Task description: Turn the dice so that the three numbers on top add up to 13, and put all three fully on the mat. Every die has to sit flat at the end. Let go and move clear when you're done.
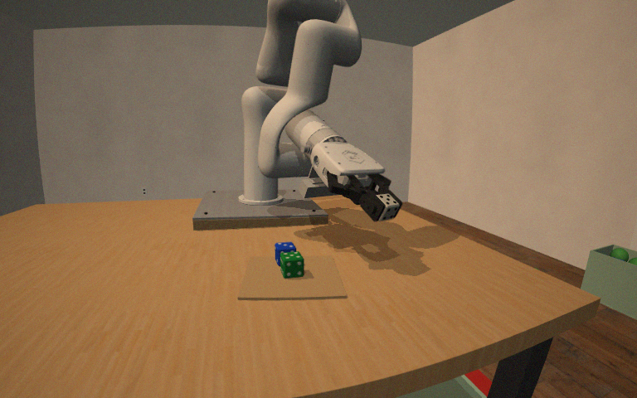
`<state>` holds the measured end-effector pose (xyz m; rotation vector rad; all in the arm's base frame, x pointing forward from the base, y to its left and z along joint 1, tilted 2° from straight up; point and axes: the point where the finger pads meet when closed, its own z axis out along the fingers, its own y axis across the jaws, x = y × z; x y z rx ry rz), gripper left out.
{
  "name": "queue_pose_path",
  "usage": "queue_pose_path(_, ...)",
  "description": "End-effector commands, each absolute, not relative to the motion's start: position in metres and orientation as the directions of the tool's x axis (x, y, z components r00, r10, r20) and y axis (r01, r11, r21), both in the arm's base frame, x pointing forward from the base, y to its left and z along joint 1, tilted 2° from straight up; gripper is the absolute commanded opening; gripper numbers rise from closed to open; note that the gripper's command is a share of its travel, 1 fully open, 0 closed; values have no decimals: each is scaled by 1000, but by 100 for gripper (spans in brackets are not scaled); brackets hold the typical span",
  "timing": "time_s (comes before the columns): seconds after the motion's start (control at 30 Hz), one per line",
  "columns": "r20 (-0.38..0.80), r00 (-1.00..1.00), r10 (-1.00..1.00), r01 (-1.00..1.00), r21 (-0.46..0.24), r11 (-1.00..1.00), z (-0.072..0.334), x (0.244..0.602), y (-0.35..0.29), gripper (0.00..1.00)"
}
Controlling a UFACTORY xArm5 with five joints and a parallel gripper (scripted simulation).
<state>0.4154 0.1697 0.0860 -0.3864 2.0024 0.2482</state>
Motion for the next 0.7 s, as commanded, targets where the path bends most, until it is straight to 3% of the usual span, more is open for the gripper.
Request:
queue_pose_path(0.0,-897,-411,-161,-376,6,927,85,416,170,27)
queue_pose_path(0.67,-897,-411,-161,-376,6,927,33,417,171,27)
